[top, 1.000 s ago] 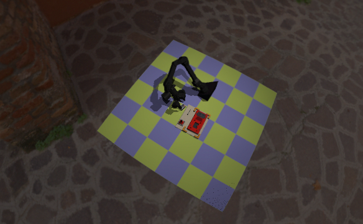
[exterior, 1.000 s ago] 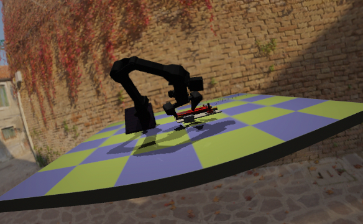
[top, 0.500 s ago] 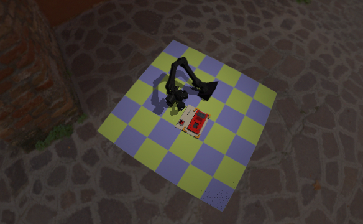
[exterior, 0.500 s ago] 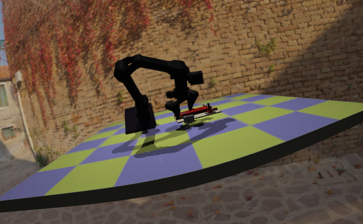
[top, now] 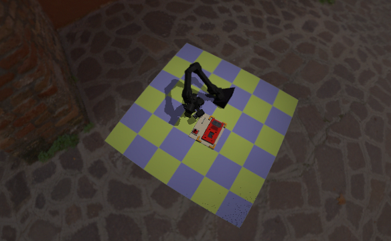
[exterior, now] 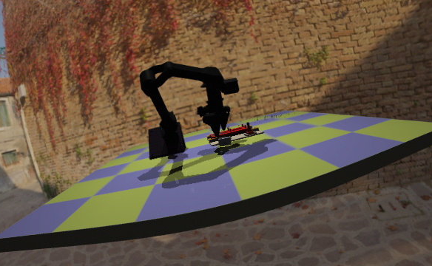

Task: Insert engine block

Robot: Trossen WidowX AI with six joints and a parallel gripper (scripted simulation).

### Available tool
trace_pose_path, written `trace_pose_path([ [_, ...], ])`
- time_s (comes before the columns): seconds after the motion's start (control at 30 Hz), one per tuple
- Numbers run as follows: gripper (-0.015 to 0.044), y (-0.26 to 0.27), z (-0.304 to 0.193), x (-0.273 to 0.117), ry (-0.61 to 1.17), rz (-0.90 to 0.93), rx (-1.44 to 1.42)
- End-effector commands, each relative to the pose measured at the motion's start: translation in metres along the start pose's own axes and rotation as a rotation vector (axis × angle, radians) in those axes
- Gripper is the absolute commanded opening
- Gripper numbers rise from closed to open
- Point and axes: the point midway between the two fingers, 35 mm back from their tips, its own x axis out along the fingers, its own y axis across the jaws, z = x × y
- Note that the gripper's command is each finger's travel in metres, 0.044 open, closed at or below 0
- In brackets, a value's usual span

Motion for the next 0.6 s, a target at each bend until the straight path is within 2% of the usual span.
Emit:
trace_pose_path([
  [0.0, 0.044, -0.002, -0.002, -0.005, 0.056, 0.07, -0.131],
  [0.57, 0.044, -0.018, -0.001, -0.006, 0.09, 0.105, -0.199],
])
